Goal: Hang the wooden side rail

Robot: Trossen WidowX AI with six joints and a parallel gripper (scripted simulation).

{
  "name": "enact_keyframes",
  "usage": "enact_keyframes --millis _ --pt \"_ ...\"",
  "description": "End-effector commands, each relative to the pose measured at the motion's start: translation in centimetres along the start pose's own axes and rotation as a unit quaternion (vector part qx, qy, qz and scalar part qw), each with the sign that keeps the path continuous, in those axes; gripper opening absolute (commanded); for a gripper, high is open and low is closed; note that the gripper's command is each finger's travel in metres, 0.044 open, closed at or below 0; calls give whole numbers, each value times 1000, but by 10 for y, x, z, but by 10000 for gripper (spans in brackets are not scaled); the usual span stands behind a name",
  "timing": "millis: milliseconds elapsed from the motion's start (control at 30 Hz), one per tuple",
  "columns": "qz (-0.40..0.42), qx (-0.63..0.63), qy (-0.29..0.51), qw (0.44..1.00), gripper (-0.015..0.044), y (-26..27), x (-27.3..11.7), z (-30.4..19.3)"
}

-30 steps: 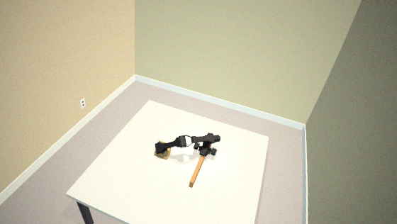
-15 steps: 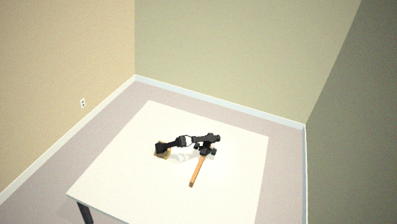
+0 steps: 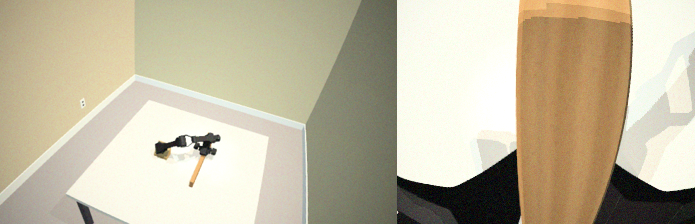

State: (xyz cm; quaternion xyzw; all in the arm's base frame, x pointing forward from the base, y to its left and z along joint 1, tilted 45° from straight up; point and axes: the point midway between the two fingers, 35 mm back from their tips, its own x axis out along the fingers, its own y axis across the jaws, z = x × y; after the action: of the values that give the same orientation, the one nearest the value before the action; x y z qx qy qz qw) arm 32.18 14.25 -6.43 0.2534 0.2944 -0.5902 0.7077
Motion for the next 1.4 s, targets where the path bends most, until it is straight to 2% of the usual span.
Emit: enact_keyframes --millis 0,1367 --pt "4 0 2 1000 0 0 -2 -2" --pt "4 0 2 1000 0 0 5 -2"
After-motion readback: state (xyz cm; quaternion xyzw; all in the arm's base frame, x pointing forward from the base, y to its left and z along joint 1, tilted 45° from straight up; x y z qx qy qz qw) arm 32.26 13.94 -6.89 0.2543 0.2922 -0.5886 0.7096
